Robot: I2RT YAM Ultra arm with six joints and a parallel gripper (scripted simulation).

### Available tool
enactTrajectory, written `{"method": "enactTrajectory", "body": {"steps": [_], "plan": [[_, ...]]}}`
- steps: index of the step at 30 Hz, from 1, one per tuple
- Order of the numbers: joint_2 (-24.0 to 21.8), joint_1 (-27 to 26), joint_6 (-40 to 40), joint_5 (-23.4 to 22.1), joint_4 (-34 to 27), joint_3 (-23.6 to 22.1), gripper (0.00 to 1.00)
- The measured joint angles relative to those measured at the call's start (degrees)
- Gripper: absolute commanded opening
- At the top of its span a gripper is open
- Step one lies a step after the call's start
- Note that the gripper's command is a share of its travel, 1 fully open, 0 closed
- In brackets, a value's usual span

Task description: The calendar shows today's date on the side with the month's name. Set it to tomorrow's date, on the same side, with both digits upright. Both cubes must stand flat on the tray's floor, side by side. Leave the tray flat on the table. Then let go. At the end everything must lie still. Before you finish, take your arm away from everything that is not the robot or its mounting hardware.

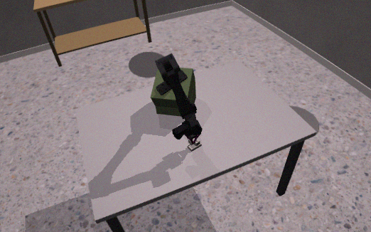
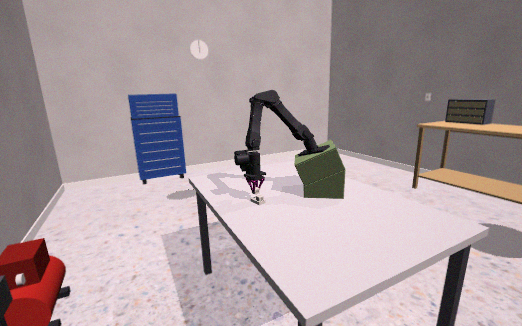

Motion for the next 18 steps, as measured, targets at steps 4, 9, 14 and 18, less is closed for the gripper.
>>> {"method": "enactTrajectory", "body": {"steps": [4,9,14,18], "plan": [[0.02,-0.04,-0.04,-0.02,0.22,0.02,0.26],[0.44,-0.11,-0.09,-0.04,0.52,0.02,0.26],[0.87,-0.26,-0.17,-0.09,1.01,0.02,0.26],[1.46,-0.39,-0.28,-0.13,1.57,0.02,0.26]]}}
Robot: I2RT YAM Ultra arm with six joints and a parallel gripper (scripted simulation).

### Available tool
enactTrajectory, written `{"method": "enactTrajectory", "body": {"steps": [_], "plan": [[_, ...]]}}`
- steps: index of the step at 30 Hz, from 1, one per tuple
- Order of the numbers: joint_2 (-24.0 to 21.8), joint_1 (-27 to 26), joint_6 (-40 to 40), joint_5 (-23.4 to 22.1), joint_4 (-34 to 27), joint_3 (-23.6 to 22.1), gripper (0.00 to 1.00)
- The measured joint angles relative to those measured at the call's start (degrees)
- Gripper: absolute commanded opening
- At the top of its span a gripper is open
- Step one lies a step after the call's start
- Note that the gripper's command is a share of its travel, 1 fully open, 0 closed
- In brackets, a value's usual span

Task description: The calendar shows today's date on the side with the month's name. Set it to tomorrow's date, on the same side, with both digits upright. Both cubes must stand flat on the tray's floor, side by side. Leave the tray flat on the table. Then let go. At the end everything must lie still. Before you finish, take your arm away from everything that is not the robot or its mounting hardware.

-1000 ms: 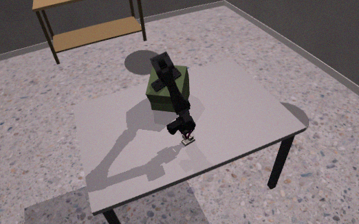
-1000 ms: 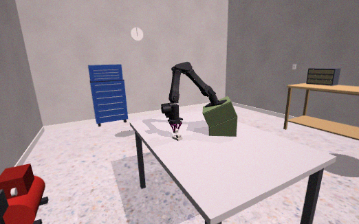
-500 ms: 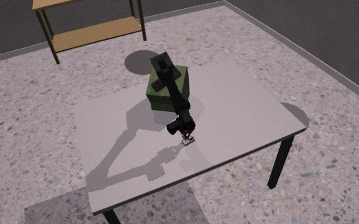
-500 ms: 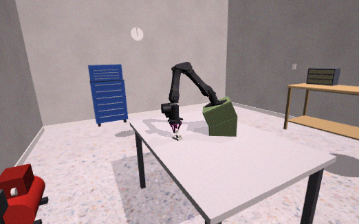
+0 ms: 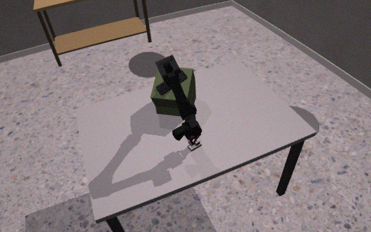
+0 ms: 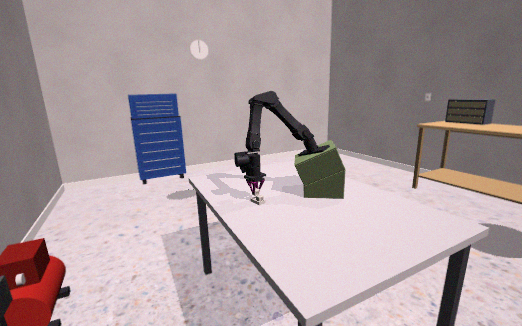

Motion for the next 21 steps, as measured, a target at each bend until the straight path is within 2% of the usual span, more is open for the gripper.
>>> {"method": "enactTrajectory", "body": {"steps": [21], "plan": [[2.93,-0.5,-0.55,-0.2,2.56,0.0,0.26]]}}
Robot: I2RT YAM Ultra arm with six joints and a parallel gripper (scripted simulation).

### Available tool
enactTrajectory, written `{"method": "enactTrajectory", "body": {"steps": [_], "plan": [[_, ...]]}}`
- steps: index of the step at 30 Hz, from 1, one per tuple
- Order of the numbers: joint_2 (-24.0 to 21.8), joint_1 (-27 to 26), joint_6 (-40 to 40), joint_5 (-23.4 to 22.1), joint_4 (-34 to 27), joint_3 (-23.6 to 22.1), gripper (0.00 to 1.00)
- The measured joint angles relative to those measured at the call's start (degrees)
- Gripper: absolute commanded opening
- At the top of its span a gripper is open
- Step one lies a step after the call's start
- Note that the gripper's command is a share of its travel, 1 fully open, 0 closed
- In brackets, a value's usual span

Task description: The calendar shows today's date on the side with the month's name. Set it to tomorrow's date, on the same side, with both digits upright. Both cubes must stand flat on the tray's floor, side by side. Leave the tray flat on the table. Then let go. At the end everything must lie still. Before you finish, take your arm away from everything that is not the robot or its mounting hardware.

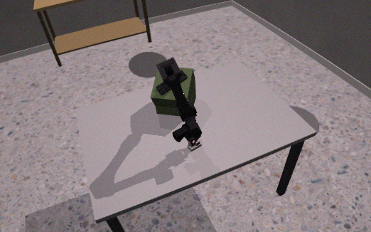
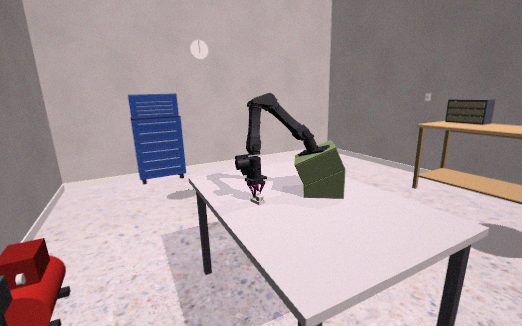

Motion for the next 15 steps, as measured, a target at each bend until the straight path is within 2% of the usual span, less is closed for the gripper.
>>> {"method": "enactTrajectory", "body": {"steps": [15], "plan": [[0.22,0.0,-0.07,0.0,0.13,0.46,0.26]]}}
